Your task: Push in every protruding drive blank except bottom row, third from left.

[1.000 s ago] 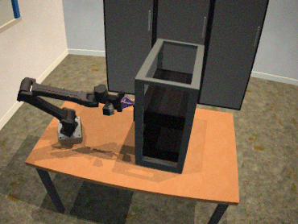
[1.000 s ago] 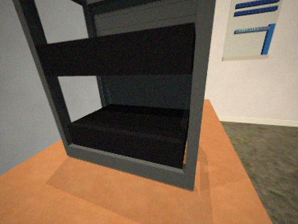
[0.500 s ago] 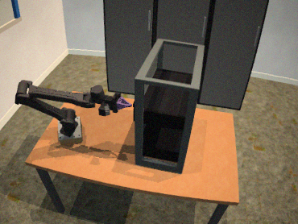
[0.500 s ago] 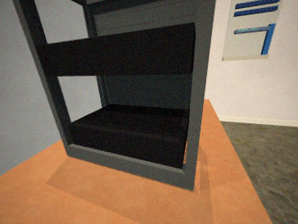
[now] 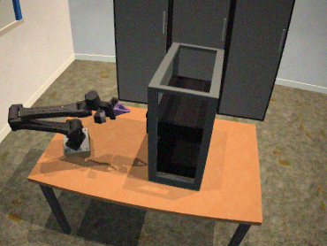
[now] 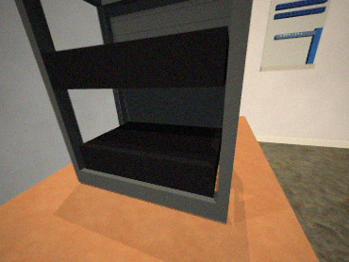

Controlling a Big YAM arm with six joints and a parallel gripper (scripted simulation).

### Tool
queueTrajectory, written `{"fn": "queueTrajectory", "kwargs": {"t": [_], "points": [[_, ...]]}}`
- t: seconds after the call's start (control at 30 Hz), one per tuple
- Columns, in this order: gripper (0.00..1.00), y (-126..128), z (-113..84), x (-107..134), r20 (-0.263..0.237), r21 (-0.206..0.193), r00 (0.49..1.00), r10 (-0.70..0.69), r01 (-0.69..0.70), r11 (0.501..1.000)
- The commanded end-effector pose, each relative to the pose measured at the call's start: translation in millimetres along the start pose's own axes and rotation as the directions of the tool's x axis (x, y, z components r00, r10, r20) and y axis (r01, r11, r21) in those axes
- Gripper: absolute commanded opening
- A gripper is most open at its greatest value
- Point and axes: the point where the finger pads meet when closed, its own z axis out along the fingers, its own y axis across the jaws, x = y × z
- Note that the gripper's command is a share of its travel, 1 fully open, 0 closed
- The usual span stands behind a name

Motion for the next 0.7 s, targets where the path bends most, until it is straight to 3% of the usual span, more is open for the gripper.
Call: {"fn": "queueTrajectory", "kwargs": {"t": [0.0,0.67], "points": [[0.00,6.2,5.0,2.4,-0.007,0.013,1.000,-0.014,0.014,1.000],[0.00,8.0,4.3,-3.2,0.006,0.007,1.000,-0.010,0.010,1.000]]}}
